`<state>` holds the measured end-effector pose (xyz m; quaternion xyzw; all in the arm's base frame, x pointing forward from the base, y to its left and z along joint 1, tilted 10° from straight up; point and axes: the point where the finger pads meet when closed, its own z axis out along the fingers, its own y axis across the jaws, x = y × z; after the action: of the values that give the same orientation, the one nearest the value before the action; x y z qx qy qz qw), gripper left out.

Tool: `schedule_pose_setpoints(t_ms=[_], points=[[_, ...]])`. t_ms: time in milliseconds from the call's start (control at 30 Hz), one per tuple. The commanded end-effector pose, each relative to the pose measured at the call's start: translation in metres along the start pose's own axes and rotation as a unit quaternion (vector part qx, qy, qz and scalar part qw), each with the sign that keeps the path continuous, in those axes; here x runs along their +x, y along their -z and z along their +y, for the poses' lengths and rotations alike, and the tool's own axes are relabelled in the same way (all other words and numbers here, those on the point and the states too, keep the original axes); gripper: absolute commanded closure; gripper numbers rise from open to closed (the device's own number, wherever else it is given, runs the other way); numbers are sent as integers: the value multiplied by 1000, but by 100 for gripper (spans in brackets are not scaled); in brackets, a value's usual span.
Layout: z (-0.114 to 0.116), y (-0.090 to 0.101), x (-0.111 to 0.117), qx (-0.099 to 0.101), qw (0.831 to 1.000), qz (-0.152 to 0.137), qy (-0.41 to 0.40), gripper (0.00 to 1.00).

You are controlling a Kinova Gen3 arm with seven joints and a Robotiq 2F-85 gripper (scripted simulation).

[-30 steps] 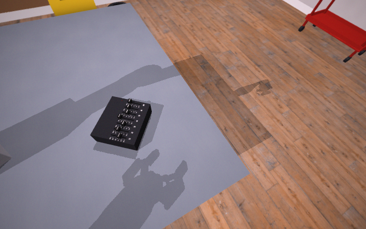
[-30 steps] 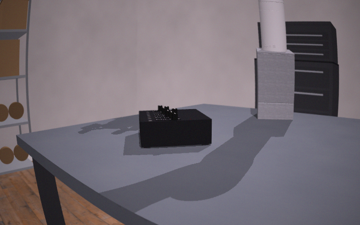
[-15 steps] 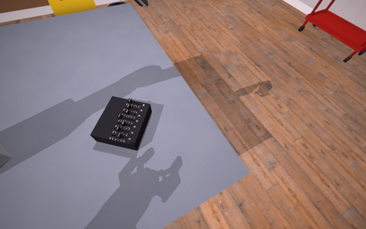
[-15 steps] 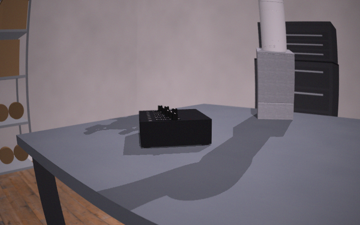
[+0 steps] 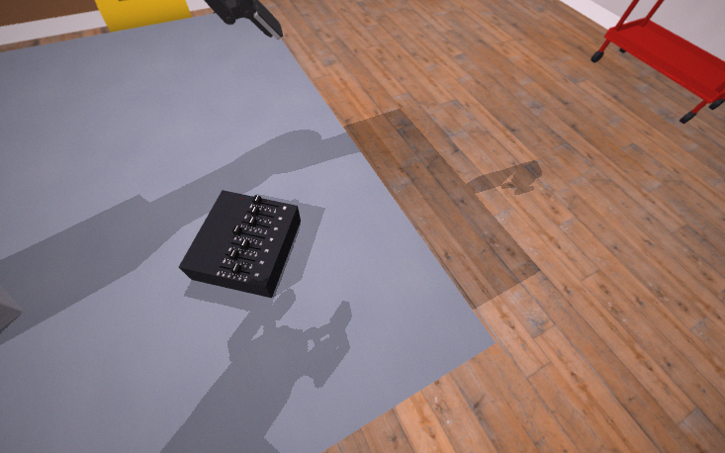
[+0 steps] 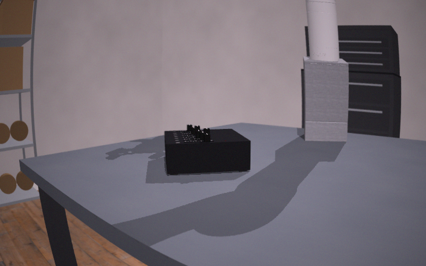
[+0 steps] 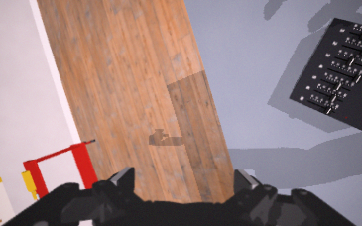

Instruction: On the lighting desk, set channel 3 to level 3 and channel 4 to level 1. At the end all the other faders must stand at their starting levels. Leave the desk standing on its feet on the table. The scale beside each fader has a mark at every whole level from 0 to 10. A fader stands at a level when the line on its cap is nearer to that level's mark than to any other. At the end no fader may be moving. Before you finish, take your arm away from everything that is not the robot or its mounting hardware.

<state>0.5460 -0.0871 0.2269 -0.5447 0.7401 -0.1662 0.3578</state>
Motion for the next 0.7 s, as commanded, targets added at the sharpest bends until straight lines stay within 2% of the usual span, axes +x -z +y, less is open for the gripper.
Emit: schedule_pose_setpoints(t_ms=[0,67,100,367,400,667], points=[[4,-2,-1,-5,1000,0,10,0],[4,-2,-1,-5,1000,0,10,0],[19,-8,5,-27,1000,4,16,0],[19,-8,5,-27,1000,4,16,0],[34,-14,10,-48,999,9,21,0],[34,-14,10,-48,999,9,21,0]])
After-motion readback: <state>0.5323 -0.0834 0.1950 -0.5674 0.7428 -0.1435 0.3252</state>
